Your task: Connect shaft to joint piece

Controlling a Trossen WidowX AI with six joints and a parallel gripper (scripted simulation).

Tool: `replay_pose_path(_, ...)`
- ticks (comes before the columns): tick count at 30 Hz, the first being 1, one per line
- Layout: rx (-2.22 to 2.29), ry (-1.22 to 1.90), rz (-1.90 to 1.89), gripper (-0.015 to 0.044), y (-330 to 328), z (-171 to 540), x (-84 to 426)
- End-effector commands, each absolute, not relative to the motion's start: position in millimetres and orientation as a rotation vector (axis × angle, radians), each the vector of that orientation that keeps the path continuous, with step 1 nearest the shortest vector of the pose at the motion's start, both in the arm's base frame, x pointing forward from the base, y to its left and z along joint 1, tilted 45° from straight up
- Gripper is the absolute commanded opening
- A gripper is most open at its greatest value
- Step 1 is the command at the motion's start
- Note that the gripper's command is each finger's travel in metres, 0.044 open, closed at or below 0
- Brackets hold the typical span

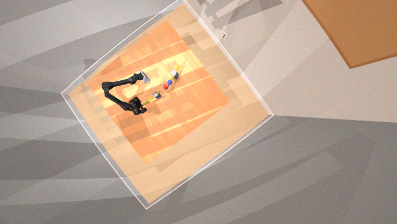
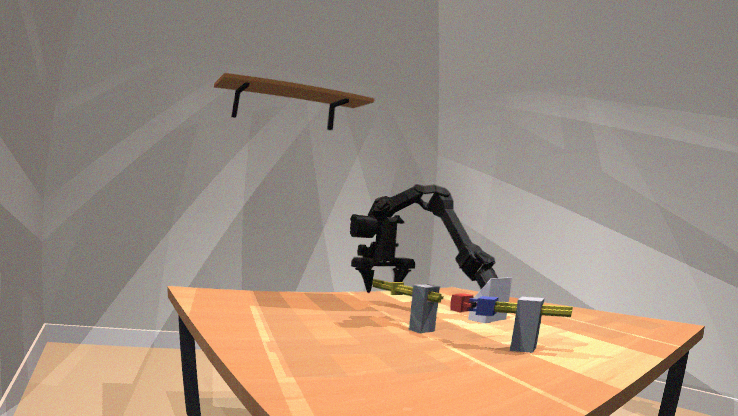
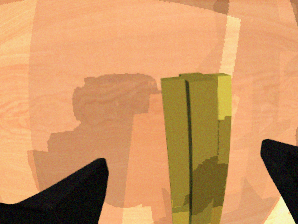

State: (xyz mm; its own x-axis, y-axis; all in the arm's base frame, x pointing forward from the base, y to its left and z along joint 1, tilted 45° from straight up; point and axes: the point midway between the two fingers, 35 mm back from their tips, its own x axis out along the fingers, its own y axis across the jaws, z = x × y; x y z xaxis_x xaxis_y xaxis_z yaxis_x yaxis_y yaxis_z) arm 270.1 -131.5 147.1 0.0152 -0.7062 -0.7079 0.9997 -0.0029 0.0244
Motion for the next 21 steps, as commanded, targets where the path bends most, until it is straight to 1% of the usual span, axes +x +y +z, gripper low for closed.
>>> replay_pose_path(1, 0.628, 0.596, -1.476, 0.0440, -136.9, 141.7, 269.6)
replay_pose_path(5, 0.628, 0.595, -1.476, 0.0440, -139.9, 138.9, 269.5)
replay_pose_path(18, 0.628, 0.595, -1.476, 0.0102, -139.9, 138.9, 269.5)
replay_pose_path(21, 0.628, 0.595, -1.476, 0.0102, -139.9, 138.9, 269.5)
